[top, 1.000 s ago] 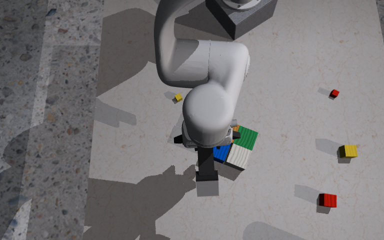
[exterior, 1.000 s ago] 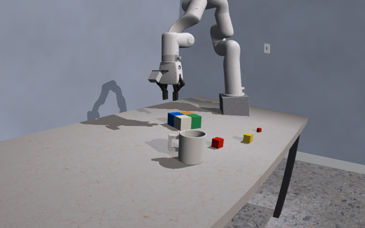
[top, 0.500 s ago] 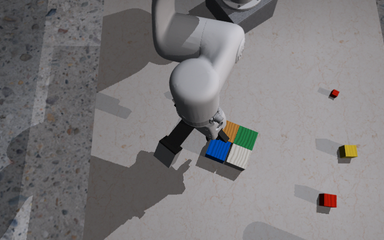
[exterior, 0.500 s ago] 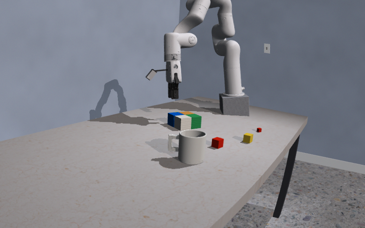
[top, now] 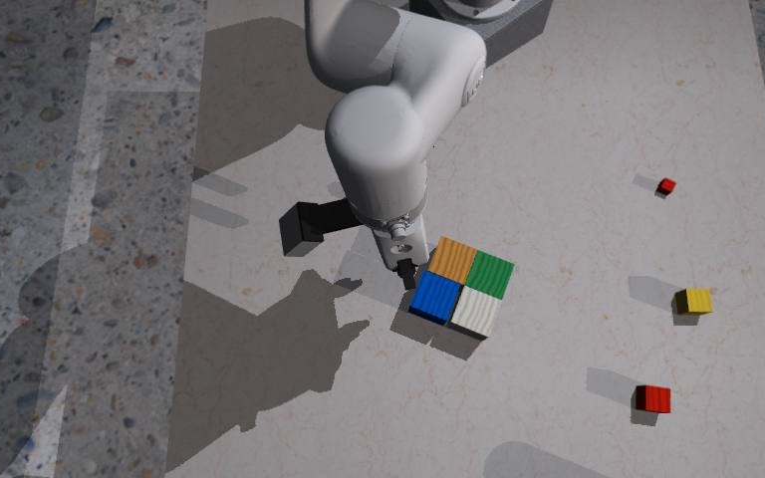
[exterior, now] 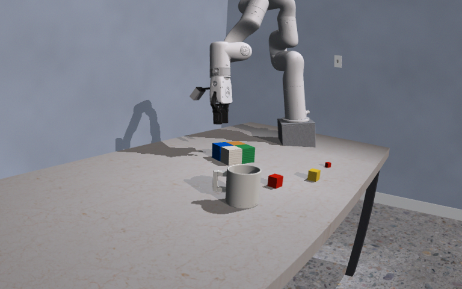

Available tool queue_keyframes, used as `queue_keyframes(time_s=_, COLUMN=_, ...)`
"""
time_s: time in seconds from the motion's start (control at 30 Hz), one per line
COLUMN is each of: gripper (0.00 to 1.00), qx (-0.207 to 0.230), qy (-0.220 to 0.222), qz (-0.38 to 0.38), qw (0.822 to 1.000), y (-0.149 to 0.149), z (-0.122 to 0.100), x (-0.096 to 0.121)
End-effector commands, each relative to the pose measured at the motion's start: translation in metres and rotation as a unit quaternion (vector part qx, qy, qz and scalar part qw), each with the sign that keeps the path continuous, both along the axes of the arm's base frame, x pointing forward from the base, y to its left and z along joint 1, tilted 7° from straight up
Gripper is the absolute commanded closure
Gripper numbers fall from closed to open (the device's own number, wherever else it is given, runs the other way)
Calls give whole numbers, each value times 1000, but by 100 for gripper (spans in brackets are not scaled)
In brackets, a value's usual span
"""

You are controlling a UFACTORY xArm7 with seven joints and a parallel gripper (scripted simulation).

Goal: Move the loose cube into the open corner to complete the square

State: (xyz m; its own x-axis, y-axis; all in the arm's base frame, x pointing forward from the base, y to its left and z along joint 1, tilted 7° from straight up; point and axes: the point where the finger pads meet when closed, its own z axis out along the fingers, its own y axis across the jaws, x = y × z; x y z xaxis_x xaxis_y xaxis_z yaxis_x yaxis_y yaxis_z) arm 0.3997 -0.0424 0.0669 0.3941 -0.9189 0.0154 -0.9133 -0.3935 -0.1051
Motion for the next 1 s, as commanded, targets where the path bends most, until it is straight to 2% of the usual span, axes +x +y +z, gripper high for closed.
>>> queue_keyframes(time_s=0.0, gripper=50, qx=-12, qy=0, qz=-116, qw=993, y=0, z=1, x=1)
queue_keyframes(time_s=0.03, gripper=50, qx=-12, qy=0, qz=-116, qw=993, y=0, z=1, x=1)
queue_keyframes(time_s=0.07, gripper=50, qx=-11, qy=-1, qz=-182, qw=983, y=0, z=1, x=1)
queue_keyframes(time_s=0.27, gripper=50, qx=-23, qy=1, qz=-297, qw=955, y=0, z=1, x=1)
queue_keyframes(time_s=0.97, gripper=50, qx=-24, qy=1, qz=-303, qw=953, y=0, z=1, x=1)
